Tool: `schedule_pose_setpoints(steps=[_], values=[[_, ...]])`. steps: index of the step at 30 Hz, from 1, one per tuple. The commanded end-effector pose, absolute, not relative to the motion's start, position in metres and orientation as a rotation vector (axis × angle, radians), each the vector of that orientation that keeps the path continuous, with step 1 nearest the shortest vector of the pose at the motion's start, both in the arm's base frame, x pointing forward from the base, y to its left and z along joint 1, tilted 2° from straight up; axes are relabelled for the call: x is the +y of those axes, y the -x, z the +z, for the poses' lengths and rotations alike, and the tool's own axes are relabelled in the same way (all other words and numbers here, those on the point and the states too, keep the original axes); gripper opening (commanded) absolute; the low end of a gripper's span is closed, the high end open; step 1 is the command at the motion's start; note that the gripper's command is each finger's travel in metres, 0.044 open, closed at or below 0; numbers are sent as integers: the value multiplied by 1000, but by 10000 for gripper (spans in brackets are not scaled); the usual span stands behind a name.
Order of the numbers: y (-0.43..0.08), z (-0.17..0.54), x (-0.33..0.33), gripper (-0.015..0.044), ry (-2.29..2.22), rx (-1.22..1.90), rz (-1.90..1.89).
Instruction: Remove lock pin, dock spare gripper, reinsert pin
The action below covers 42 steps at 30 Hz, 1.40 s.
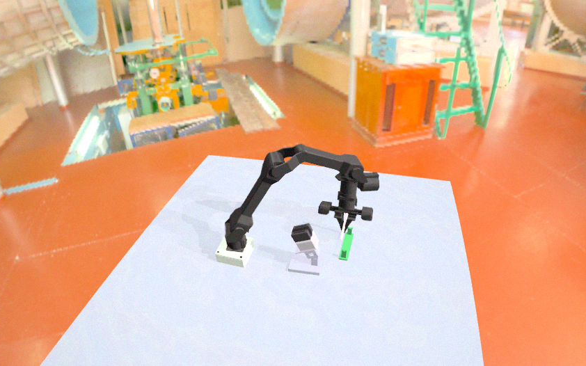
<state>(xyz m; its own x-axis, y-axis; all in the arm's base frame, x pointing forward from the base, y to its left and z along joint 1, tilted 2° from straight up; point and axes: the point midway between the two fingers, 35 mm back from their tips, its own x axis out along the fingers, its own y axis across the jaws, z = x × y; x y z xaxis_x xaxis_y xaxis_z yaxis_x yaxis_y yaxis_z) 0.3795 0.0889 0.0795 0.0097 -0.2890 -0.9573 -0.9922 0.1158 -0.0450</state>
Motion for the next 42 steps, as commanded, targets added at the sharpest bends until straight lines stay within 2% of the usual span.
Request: schedule_pose_setpoints(steps=[1, 30, 42], values=[[-368, 83, 93, 0, 1342, 1445, 948], [-285, 92, 100, 0, 1385, 1421, 987], [-285, 58, 99, 0, 1387, 1417, 994]])
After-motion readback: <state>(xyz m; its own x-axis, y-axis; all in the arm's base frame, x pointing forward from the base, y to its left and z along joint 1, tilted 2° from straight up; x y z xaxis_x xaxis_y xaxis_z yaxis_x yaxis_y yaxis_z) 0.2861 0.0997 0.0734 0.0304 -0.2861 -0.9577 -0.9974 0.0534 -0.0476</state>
